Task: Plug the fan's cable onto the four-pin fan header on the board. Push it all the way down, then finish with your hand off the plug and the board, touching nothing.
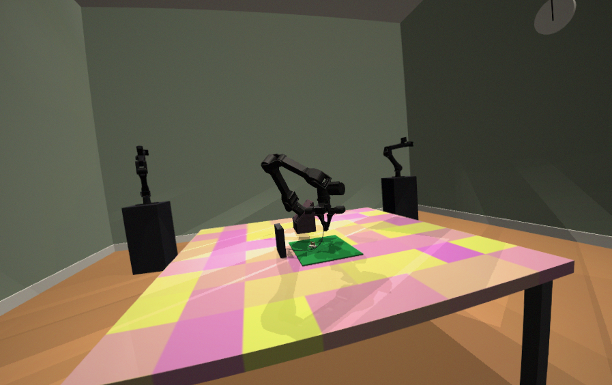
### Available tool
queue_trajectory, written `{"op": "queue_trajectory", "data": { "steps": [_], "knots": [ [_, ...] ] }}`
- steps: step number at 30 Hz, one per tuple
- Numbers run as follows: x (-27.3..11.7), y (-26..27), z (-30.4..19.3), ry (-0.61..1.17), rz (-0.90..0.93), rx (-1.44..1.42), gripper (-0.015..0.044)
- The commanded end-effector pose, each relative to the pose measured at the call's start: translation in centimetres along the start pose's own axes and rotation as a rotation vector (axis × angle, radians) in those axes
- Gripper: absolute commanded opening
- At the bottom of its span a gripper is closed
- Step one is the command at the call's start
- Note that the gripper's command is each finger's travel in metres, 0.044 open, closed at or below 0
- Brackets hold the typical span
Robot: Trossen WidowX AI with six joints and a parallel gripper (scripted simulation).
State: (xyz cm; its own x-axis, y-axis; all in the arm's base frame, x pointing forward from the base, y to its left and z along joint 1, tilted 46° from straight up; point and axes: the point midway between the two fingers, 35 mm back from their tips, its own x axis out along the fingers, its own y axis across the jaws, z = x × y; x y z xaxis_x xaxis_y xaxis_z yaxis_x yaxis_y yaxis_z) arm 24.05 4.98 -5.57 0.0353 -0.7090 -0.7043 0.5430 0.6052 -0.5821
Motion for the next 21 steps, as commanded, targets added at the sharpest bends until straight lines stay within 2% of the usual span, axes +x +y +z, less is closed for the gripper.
{"op": "queue_trajectory", "data": {
  "steps": [1, 21],
  "knots": [
    [-0.2, 0.0, 1.0, -0.002, 0.007, 0.137, 0.0],
    [-0.3, -0.9, 5.2, 0.003, 0.012, 0.827, 0.0]
  ]
}}
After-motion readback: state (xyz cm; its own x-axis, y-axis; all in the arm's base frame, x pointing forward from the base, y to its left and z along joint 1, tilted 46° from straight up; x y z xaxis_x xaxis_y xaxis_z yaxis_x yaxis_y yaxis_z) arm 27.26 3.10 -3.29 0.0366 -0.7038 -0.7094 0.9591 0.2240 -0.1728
